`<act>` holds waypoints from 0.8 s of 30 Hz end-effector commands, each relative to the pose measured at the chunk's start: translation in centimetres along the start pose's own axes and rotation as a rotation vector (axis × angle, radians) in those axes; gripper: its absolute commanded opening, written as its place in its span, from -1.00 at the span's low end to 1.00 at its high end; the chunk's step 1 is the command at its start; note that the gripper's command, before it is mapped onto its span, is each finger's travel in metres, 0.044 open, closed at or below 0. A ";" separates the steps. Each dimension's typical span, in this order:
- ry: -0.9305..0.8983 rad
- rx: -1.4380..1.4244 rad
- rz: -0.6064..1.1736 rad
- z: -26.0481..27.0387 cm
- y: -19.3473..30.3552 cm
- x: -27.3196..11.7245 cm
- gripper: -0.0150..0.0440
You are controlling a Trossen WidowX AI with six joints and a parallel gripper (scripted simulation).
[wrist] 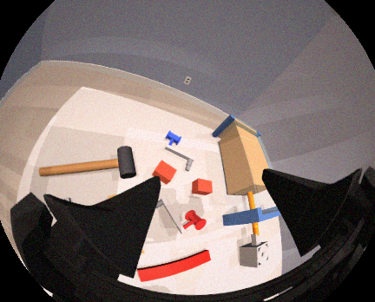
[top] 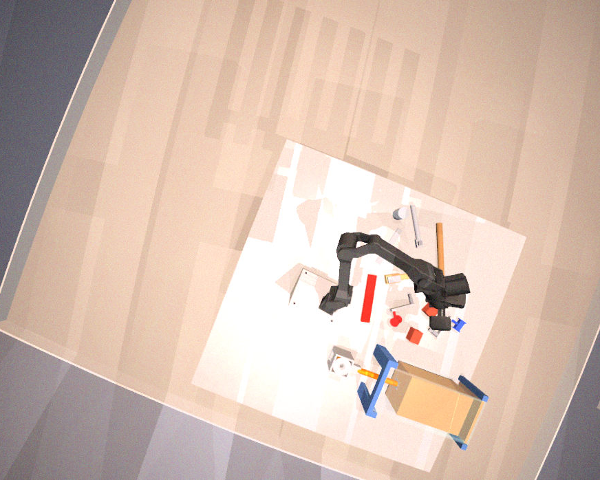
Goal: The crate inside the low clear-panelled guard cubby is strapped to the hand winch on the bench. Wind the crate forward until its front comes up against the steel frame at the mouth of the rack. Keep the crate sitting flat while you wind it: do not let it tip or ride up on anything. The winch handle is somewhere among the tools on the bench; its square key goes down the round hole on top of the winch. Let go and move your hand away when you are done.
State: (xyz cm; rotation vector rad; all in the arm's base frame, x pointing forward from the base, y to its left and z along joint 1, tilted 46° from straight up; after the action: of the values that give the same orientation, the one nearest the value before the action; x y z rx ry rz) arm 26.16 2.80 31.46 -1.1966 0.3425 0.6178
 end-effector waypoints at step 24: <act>-0.641 -0.278 0.772 -1.3 10.1 20.1 1.00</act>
State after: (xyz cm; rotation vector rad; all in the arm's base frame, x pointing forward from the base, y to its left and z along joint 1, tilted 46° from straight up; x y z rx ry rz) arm 35.73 9.09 12.14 -1.0350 0.1808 1.7095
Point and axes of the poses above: the point midway between the two fingers, 35 mm back from their tips, its own x axis out along the fingers, its own z axis across the jaws, y = z × x, the point moved 10 cm from there along -x, back along the fingers, and after that the axes turned 8 degrees about x, right-handed, at the moved point
